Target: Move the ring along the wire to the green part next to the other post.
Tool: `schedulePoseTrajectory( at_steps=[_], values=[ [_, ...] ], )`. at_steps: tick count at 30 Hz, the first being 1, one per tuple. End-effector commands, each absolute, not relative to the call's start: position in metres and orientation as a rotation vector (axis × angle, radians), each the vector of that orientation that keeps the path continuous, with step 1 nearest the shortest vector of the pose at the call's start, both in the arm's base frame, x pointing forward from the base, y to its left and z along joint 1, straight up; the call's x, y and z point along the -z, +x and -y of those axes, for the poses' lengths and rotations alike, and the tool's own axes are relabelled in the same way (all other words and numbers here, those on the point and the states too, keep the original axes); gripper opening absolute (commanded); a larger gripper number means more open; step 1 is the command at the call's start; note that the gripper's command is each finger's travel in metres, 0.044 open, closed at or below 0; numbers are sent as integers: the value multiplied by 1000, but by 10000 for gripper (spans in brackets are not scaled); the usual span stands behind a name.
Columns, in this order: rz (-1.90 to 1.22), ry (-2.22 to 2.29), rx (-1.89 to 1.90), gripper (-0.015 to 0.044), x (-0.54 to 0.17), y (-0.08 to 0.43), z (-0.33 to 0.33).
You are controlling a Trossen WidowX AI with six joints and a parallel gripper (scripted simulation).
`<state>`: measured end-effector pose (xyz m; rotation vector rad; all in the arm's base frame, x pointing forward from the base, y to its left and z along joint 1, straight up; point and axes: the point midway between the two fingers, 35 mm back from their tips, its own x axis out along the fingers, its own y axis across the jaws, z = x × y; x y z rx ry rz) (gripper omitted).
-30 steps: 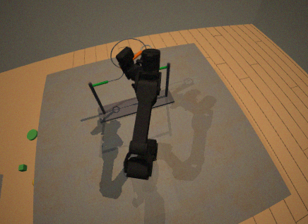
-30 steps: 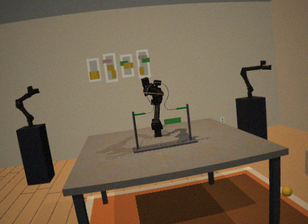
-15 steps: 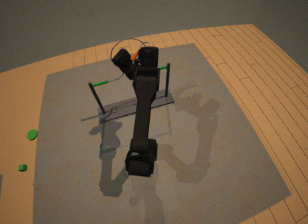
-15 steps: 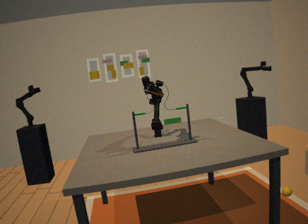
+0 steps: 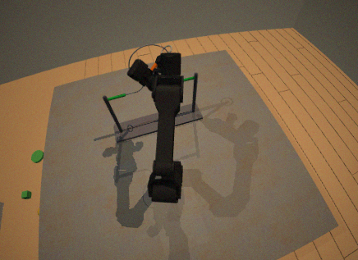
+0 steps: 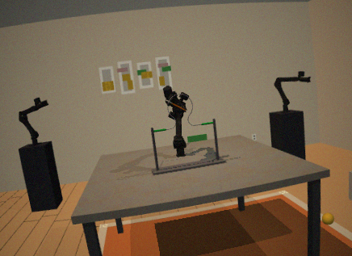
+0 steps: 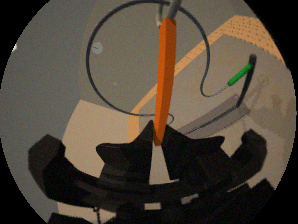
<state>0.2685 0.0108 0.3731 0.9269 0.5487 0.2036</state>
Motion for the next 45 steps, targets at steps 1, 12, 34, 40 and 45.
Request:
schedulePoseTrajectory(
  at_steps=[1, 12, 34, 40, 45],
  values=[
    [-549, 870, -187, -150, -373, 268, -10],
    [-551, 731, -141, -150, -370, 269, -7],
    [-545, 460, -56, -150, -364, 269, 0],
    [-541, 387, -34, -150, -362, 269, 2],
    [-537, 326, -16, -150, -361, 269, 4]
  ],
)
